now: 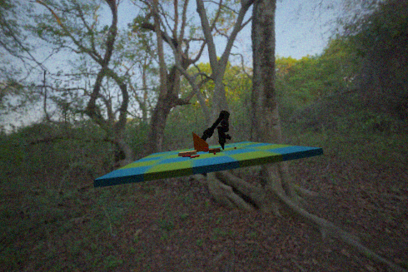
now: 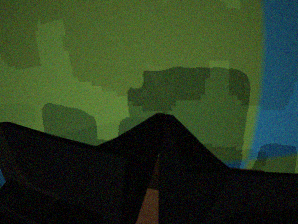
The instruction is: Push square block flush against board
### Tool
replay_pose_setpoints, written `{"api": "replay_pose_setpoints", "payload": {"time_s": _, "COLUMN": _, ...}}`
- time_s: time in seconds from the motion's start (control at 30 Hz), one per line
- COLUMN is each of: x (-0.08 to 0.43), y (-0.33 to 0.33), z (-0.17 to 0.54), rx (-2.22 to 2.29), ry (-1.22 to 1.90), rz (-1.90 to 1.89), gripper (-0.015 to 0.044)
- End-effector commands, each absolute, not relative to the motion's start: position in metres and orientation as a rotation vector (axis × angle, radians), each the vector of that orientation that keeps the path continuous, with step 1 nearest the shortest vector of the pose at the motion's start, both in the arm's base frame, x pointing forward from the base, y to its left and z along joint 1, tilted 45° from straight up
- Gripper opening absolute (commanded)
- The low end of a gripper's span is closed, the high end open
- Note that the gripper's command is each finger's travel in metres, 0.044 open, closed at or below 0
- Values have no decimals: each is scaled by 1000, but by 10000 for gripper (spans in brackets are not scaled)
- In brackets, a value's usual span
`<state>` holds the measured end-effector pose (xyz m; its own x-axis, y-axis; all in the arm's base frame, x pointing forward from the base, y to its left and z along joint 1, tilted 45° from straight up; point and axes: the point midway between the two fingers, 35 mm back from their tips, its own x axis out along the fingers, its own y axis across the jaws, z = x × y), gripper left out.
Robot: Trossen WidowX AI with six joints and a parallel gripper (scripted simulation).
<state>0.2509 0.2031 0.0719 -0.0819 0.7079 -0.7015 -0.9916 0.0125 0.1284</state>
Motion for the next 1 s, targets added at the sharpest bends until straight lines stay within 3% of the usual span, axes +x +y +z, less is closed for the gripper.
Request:
{"api": "replay_pose_setpoints", "payload": {"time_s": 0.0, "x": 249, "y": 200, "z": 65, "rx": -515, "ry": 727, "rz": 1516, "gripper": 0}}
{"api": "replay_pose_setpoints", "payload": {"time_s": 0.97, "x": 250, "y": 174, "z": 38, "rx": -520, "ry": 733, "rz": 1515, "gripper": 0}}
